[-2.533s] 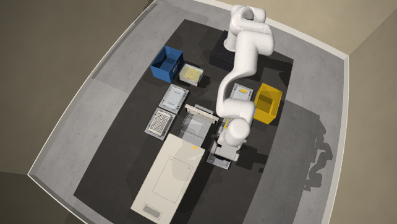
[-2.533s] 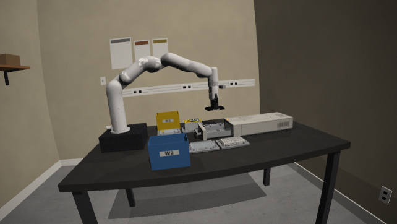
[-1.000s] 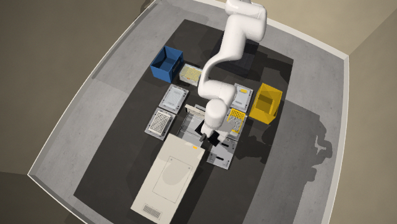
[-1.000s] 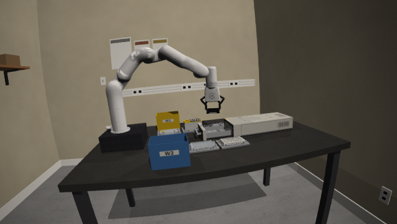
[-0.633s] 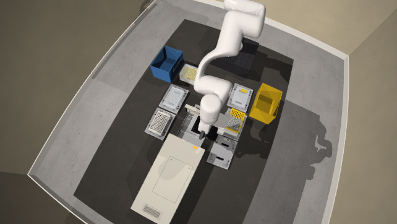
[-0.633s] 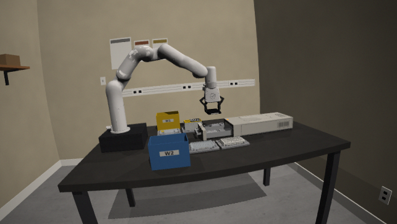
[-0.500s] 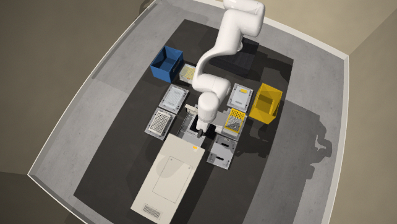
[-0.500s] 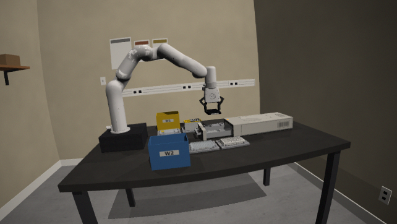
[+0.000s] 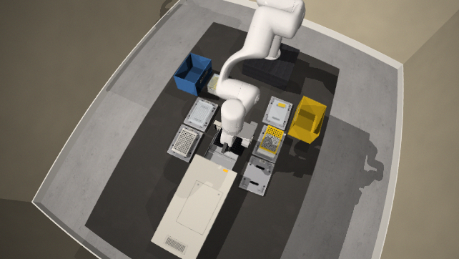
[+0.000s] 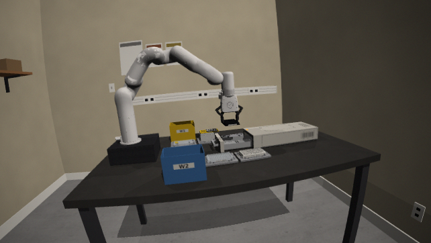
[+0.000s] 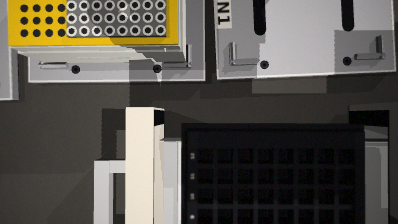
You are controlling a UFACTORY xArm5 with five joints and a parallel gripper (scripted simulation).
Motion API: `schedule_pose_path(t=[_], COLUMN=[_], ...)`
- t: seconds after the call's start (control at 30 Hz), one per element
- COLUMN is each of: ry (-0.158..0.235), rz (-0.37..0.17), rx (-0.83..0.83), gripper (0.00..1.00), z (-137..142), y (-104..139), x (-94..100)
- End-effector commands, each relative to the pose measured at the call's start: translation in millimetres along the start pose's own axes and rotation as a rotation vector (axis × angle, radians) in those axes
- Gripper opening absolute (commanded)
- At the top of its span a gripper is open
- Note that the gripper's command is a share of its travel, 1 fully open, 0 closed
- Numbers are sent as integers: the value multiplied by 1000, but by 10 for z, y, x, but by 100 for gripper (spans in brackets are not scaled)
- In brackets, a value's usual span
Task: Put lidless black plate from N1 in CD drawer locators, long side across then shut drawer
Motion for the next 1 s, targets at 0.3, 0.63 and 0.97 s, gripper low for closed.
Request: schedule_pose_path(t=[0.3, 0.63, 0.97], ry=[6, 6, 6], rz=[-1, -1, -1], rx=[0, 0, 0], gripper=[0, 0, 0], z=[-135, -130, -127], y=[239, 231, 227], x=[24, 7, -126])
Point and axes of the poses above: the point where the finger pads meet when closed, its own x axis back along the fingers, its own z axis across the jaws, y = z × x, the point moved 1 cm from there along x, back along the fingers, and after that the axes turned 13 degrees about x, right-handed, at the moved point
